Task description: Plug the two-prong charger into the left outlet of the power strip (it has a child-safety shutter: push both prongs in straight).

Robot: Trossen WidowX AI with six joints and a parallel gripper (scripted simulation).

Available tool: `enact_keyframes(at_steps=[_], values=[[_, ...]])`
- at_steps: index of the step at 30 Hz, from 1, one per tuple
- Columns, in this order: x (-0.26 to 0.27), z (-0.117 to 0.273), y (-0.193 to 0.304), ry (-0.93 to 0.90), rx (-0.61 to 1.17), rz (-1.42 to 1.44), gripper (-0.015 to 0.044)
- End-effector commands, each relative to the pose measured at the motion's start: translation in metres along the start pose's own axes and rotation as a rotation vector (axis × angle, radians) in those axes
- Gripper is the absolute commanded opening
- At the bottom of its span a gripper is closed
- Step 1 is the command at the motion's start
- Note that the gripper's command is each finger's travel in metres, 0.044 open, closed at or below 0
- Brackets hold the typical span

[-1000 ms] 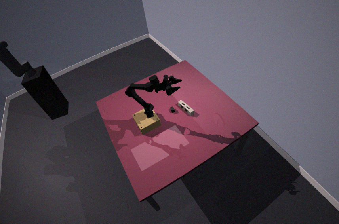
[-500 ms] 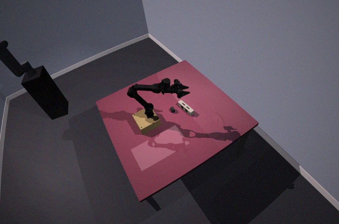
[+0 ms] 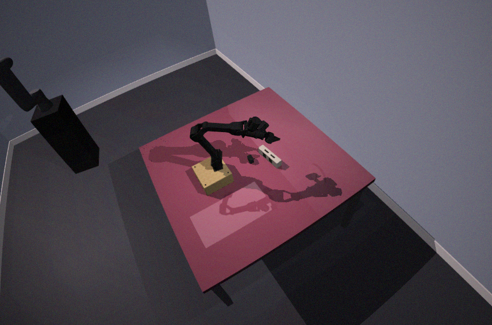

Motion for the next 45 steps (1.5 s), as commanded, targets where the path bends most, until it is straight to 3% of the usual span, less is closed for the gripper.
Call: enact_keyframes(at_steps=[1, 20, 38, 45], values=[[0.023, -0.016, 0.017, -0.074, 0.101, 0.105, 0.0440], [0.117, -0.044, 0.091, -0.410, 0.452, 0.567, 0.0440], [0.185, -0.029, 0.167, -0.831, 0.706, 1.140, 0.0440], [0.187, -0.028, 0.170, -0.848, 0.714, 1.161, 0.0440]])
Point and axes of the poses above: the point midway between the two fingers, 35 mm back from their tips, its own z axis back along the fingers, its own x axis across the jaws, y = z × x, the point moved 7 cm from there along z, back along the fingers, and after that the axes turned 15 degrees about -z, right-handed, at the moved point
